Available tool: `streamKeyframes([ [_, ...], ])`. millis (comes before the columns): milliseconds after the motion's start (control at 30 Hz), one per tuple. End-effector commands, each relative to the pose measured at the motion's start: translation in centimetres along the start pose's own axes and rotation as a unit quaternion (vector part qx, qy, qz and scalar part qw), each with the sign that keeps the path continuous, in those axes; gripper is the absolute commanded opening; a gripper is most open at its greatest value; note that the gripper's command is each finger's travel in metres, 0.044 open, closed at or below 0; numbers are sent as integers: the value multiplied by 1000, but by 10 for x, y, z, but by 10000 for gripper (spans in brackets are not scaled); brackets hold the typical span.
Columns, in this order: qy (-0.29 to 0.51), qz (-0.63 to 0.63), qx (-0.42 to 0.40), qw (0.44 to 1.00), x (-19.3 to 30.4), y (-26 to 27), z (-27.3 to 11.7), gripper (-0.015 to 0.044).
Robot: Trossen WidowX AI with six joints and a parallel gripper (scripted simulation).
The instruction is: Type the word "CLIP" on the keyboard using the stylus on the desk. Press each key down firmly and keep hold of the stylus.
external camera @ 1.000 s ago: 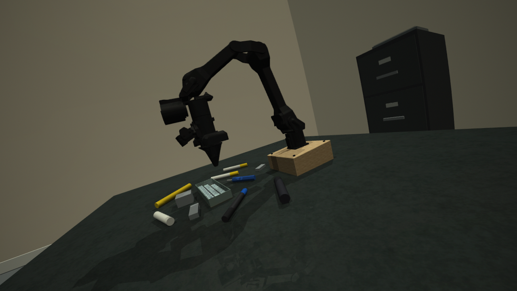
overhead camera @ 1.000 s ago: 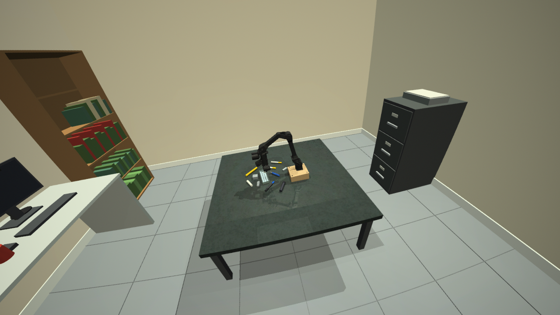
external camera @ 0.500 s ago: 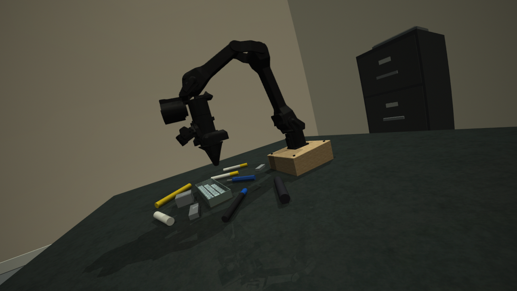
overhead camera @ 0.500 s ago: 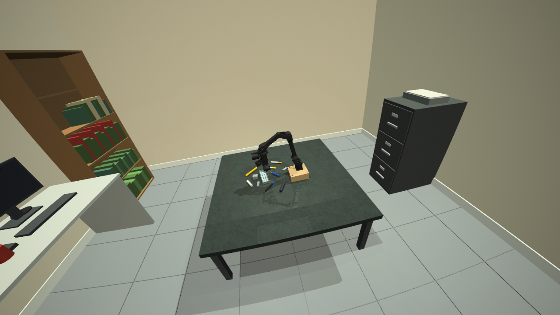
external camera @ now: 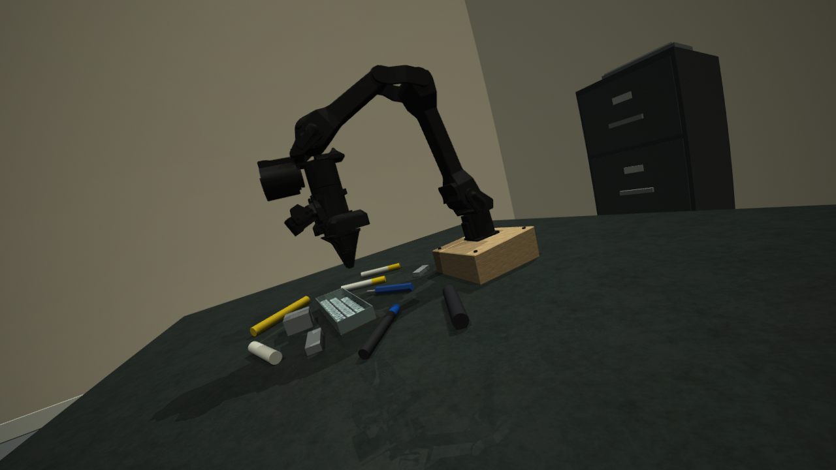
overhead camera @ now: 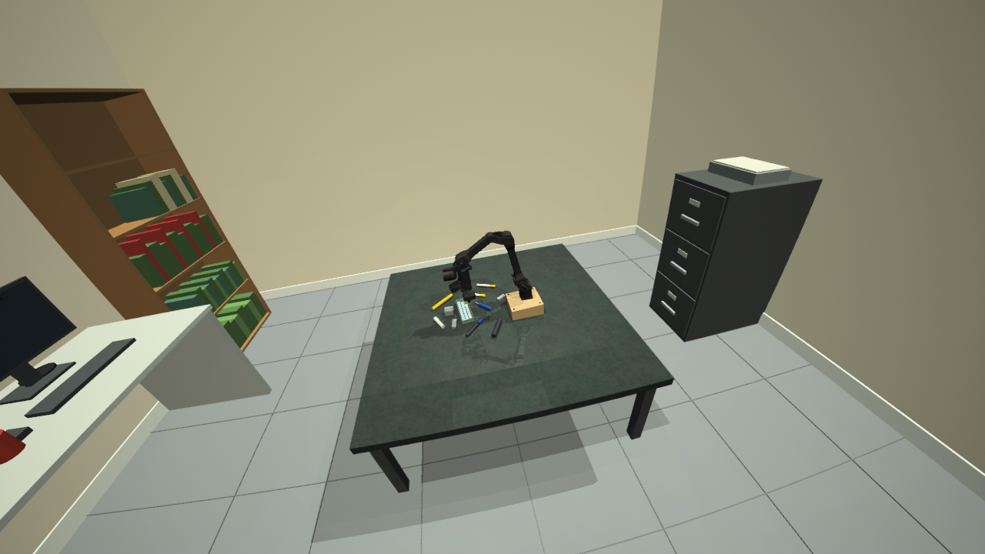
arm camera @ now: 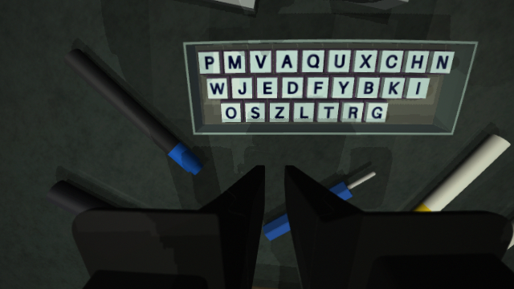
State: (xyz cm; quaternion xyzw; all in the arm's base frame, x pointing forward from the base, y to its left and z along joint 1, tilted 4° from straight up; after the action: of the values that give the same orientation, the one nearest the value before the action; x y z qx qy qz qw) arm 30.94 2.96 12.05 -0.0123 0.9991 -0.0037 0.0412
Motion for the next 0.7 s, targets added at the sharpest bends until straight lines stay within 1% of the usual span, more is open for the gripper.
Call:
streamKeyframes([
  [0,-18,40,17,999,8,-4,2,131],
  [33,-33,70,28,997,14,-7,4,150],
  [200,-113,220,67,967,43,-21,15,150],
  [300,-166,309,78,933,61,-30,24,150],
  [433,-235,419,77,873,86,-41,35,150],
  [500,-247,438,75,861,90,-43,38,150],
  [667,-247,438,75,861,90,-43,38,150],
])
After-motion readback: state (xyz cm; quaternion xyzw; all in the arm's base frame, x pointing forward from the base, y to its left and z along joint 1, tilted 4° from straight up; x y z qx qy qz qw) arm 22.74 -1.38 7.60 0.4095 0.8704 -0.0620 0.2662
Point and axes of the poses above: the point midway between the two fingers, 35 mm back from their tips, its own z axis out along the fingers, its own y axis across the jaws, x = y × z, the point moved 3 cm from there along -z, back along the fingers, and after that the axes turned 11 degrees about z, right-handed, at the moved point
